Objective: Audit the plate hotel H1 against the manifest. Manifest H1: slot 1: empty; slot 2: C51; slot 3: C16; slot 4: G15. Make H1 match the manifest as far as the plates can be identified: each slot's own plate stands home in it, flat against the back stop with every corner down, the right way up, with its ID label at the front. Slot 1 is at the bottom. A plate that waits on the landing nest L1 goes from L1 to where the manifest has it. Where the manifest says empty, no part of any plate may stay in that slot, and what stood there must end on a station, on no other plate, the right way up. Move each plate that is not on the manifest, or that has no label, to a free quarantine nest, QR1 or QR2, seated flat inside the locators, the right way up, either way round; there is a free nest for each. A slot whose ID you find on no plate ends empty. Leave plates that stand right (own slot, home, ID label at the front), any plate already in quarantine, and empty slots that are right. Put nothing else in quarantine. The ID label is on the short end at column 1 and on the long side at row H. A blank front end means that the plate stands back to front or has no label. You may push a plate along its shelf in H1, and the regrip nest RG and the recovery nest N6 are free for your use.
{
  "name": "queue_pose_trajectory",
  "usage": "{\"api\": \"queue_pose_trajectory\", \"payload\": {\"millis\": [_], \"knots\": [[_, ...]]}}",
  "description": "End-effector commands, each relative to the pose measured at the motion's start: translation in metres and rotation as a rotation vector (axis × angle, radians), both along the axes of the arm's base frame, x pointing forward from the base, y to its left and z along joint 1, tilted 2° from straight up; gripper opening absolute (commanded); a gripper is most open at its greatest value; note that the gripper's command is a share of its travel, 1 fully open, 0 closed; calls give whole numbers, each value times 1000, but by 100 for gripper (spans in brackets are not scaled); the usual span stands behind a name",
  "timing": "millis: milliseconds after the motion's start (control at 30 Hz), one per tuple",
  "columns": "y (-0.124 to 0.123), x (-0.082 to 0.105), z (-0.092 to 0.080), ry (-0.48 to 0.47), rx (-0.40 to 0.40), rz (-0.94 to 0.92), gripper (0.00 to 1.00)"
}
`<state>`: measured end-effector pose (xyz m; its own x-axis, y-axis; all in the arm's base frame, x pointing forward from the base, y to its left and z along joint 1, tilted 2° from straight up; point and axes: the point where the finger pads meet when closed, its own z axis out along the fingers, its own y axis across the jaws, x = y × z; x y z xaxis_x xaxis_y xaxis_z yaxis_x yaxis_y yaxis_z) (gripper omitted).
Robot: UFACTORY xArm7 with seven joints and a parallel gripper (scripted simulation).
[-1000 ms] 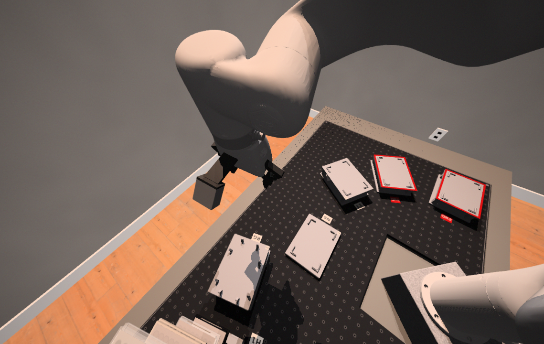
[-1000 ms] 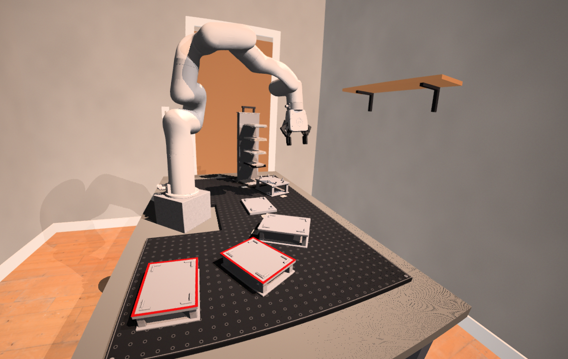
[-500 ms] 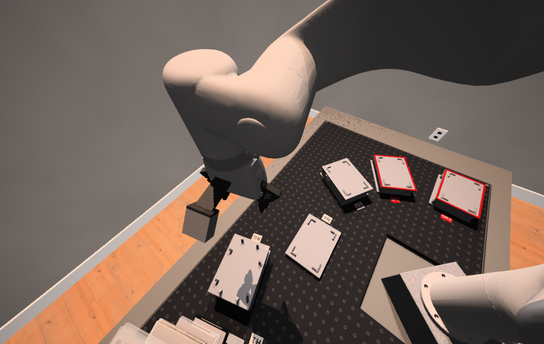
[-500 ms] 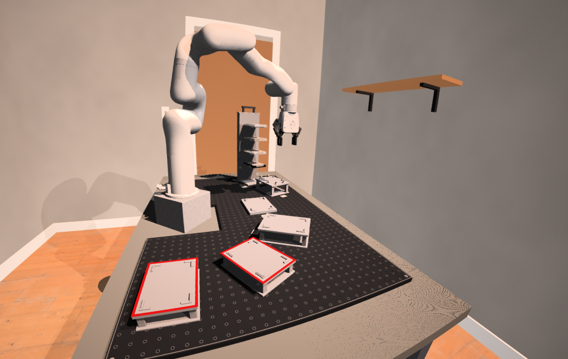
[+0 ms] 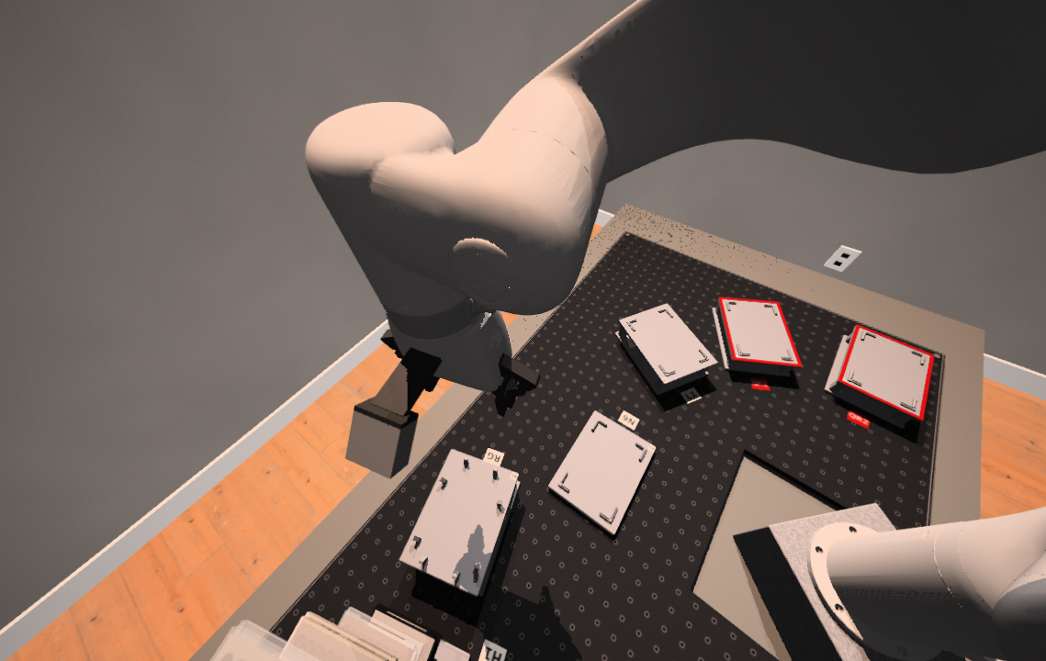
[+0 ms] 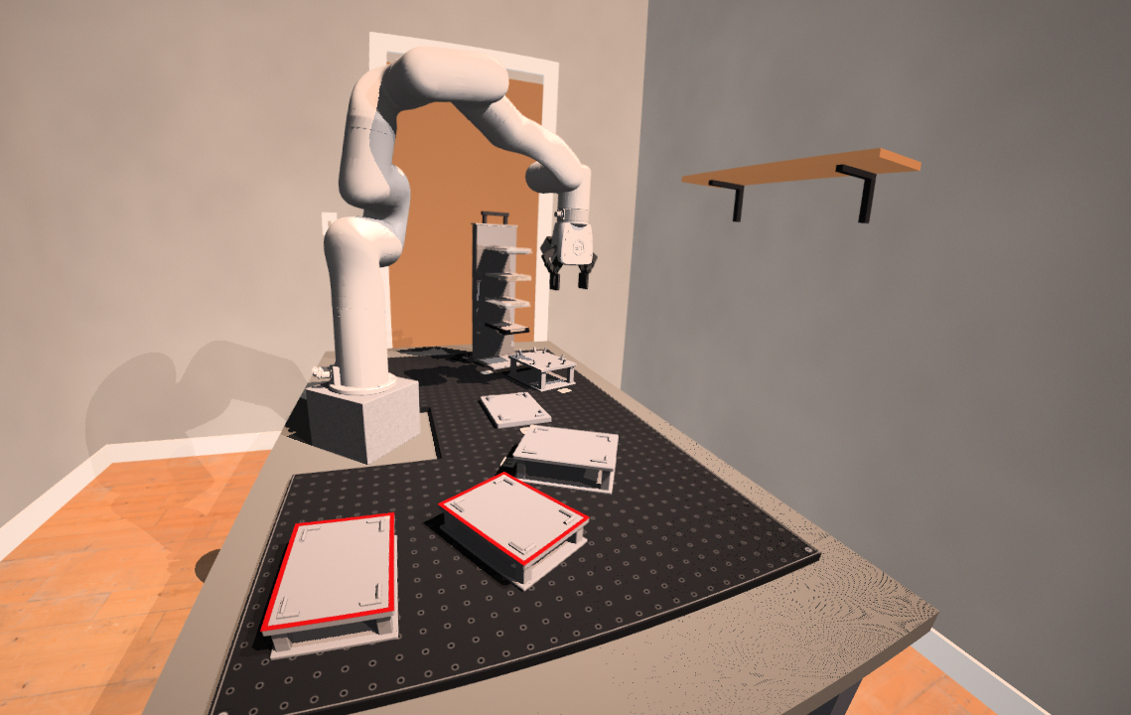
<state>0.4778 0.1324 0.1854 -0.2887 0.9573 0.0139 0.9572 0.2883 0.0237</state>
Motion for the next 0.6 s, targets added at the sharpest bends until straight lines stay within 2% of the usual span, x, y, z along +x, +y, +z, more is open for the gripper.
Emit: {"api": "queue_pose_trajectory", "payload": {"millis": [0, 567], "knots": [[0, 1, 2, -4, 1, 0, 100], [1, 1, -5, -4, 1, 0, 100]]}}
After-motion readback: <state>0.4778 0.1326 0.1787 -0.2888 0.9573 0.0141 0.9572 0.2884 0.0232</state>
